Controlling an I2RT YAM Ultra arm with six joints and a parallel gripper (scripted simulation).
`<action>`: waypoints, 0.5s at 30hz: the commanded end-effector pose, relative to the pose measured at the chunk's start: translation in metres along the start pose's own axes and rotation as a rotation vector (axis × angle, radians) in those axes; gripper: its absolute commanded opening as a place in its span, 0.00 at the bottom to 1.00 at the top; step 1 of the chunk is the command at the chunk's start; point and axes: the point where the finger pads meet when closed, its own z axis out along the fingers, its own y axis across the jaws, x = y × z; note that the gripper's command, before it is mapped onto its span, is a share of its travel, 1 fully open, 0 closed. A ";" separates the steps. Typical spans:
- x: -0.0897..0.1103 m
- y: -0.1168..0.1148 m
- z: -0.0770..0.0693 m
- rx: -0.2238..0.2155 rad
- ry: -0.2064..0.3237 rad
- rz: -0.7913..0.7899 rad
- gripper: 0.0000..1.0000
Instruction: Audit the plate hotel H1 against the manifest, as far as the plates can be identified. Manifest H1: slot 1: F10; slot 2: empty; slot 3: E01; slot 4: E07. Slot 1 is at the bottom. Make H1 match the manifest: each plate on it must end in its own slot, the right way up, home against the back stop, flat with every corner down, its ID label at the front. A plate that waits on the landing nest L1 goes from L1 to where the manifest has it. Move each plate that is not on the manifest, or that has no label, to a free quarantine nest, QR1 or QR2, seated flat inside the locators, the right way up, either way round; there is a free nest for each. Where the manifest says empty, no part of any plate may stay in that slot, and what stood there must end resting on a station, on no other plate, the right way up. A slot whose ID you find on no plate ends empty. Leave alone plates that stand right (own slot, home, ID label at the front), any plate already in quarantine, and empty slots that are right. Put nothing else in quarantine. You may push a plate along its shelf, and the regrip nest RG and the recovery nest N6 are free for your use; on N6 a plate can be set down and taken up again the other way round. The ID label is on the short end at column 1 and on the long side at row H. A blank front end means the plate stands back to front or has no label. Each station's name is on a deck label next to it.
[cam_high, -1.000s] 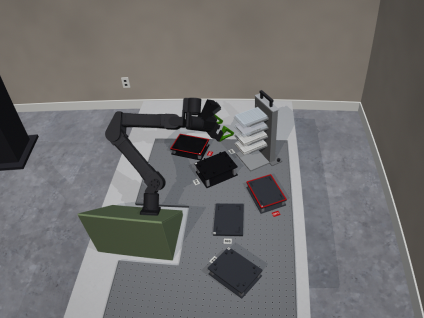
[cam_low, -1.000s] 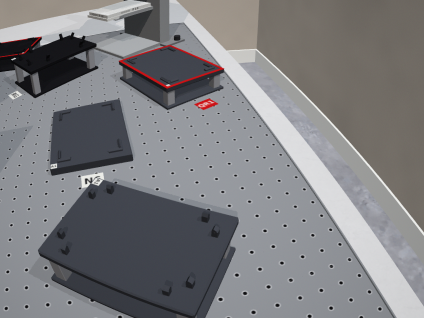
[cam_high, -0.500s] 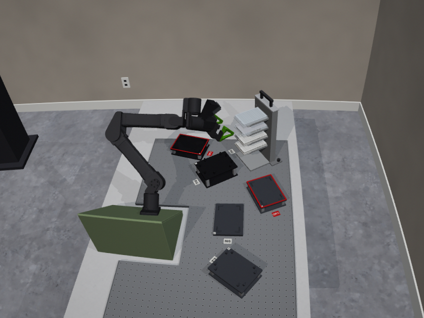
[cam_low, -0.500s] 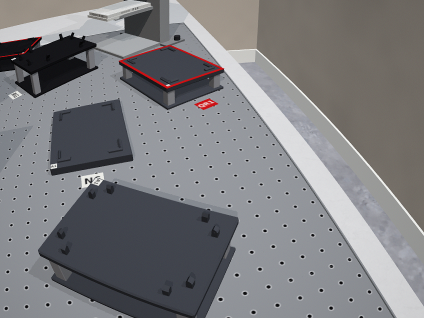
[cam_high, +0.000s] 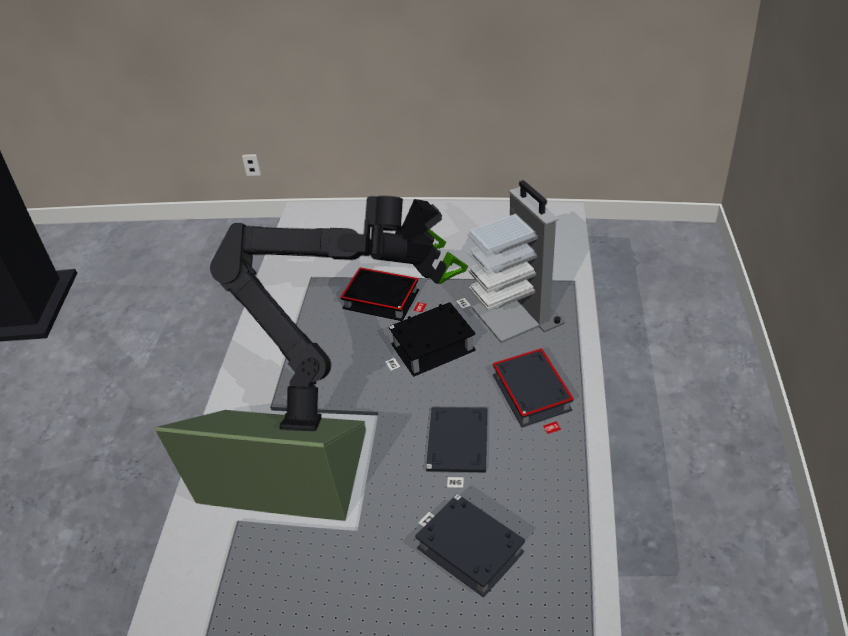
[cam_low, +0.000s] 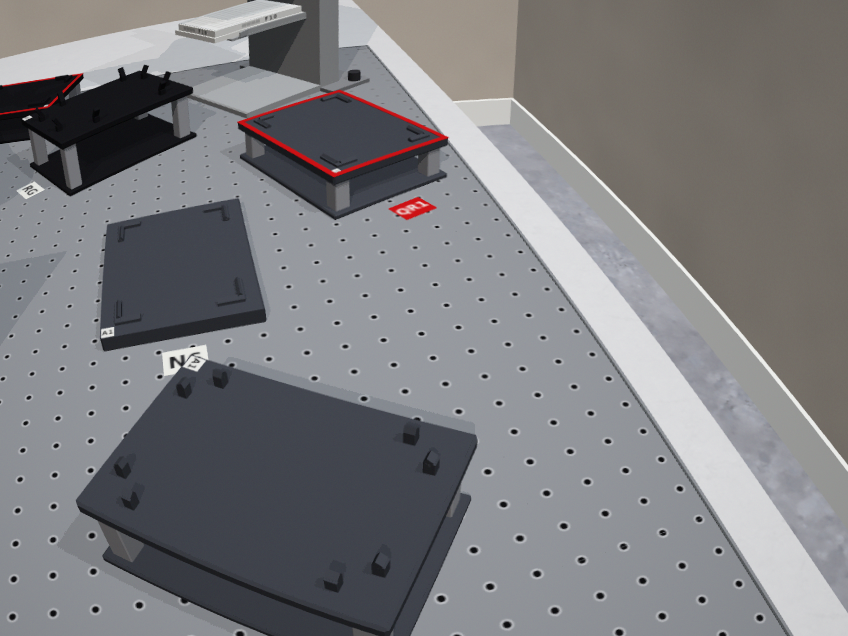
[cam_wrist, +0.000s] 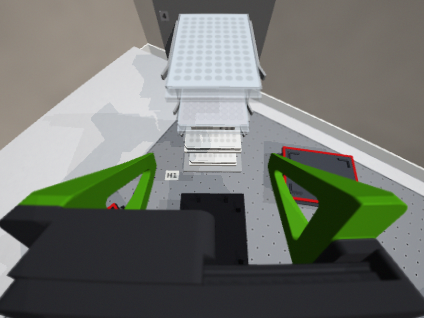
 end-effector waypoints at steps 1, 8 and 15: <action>-0.002 0.001 -0.005 0.005 -0.015 -0.006 1.00; 0.004 0.001 -0.015 0.005 -0.014 -0.006 1.00; 0.008 0.001 -0.022 0.005 -0.014 -0.006 1.00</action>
